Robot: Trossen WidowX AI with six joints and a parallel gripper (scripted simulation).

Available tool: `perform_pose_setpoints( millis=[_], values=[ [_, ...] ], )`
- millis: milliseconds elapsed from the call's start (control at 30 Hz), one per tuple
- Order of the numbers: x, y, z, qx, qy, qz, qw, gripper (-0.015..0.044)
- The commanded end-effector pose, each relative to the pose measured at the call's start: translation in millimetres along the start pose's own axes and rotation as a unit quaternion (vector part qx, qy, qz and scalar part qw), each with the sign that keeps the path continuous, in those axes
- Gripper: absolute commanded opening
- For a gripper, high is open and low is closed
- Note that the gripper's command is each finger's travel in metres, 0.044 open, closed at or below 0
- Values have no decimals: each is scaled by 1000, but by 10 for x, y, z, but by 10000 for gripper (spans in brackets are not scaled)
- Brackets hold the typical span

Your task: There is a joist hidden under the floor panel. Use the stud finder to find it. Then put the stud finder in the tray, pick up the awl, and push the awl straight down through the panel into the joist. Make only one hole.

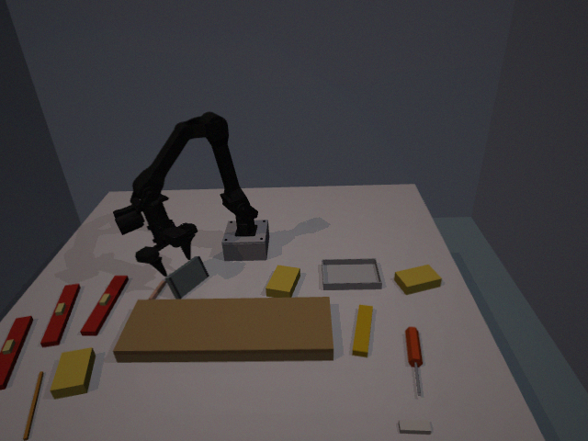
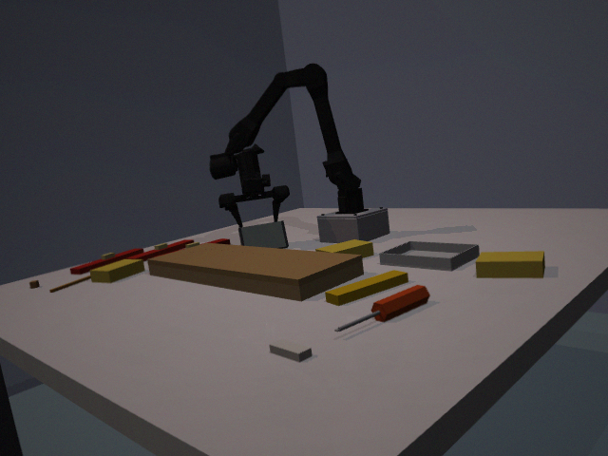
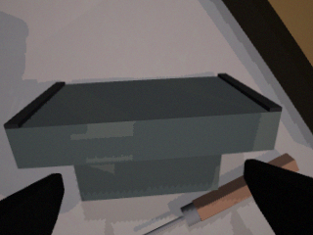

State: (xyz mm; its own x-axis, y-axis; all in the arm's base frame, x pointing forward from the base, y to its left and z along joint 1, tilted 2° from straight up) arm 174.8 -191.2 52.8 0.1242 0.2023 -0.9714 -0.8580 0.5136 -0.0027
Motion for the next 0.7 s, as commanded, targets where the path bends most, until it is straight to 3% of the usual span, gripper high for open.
perform_pose_setpoints(
  millis=[0, 667],
  values=[
    [81, 10, -15, -1, -3, 2, 1000, 440],
    [337, 23, -80, -1, -3, 2, 1000, 427]
  ],
)
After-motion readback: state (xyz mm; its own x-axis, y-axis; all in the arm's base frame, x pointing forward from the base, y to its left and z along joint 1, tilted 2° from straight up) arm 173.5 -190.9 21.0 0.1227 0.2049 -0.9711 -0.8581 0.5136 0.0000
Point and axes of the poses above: the point midway between the two fingers, 35 mm back from their tips, its own x axis out along the fingers, its own y axis across the jaws, z = x × y, the point moved 3 cm from there along -x, back along the fingers, and after that the axes turned 1 degree about x, right-handed, at the moved point
